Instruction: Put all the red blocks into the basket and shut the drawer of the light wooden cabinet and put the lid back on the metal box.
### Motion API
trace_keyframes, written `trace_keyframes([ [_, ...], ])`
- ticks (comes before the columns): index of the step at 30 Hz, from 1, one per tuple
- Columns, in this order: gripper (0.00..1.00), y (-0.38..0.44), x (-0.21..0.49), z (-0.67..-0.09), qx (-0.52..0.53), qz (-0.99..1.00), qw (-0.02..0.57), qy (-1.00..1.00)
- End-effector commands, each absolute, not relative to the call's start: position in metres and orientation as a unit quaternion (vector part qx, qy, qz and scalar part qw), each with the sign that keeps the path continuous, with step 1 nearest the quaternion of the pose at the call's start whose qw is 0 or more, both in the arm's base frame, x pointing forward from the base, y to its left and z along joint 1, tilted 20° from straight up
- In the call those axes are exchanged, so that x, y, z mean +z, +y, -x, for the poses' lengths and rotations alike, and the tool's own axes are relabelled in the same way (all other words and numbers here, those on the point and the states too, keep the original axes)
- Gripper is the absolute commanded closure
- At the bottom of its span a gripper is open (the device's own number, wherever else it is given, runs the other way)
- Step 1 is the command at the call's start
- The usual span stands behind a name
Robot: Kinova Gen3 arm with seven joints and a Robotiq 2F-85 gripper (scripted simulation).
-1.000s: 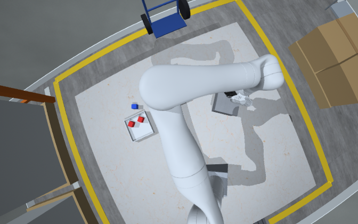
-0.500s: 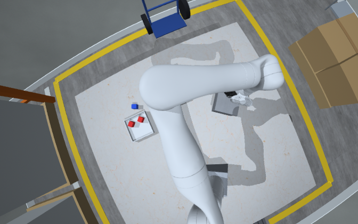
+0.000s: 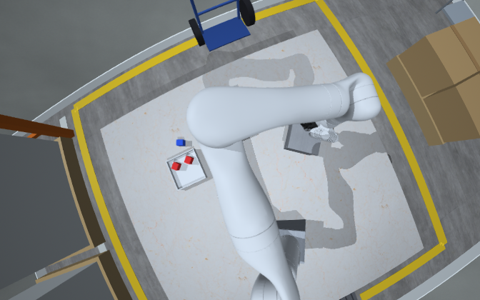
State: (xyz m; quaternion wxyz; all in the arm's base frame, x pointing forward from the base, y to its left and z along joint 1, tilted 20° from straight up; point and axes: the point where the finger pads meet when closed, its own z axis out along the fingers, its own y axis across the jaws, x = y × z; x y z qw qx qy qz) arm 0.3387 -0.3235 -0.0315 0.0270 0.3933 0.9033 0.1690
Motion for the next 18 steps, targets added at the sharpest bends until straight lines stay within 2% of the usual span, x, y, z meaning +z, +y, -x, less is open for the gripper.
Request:
trace_keyframes([
  [1,0.90,-0.3242,-0.0309,-0.3389,0.169,-0.393,0.028,0.903],
  [18,0.90,-0.3233,-0.0338,-0.3394,0.169,-0.393,0.028,0.903],
])
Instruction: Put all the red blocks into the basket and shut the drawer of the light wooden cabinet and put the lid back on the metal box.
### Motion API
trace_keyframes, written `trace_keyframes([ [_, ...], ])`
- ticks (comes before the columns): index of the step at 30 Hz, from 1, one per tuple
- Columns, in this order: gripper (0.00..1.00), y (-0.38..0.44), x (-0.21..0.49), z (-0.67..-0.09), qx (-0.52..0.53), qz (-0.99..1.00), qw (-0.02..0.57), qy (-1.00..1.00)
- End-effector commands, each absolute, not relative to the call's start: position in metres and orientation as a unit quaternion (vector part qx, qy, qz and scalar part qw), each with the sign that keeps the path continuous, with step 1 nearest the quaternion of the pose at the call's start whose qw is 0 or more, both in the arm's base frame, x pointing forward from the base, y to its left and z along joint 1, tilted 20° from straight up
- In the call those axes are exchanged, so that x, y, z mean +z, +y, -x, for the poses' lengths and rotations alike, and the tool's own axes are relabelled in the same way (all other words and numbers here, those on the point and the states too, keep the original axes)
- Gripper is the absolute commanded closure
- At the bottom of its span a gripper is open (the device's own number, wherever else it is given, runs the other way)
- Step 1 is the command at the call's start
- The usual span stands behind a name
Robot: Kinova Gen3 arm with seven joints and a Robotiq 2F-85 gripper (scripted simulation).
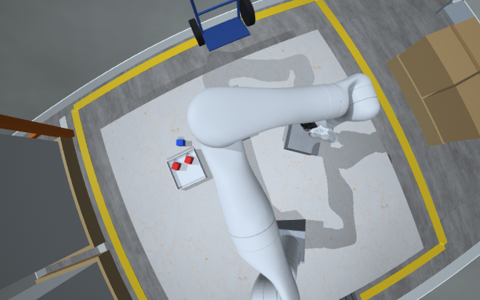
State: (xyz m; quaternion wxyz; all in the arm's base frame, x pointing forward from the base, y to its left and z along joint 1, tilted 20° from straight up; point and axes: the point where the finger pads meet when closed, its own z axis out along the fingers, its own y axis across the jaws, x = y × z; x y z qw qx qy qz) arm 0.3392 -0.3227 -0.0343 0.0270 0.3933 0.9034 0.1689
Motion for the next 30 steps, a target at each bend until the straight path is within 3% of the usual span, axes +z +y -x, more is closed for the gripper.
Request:
trace_keyframes([
  [1,0.90,-0.323,-0.034,-0.340,0.169,-0.393,0.028,0.903],
  [30,0.90,-0.319,-0.047,-0.342,0.169,-0.393,0.028,0.903],
])
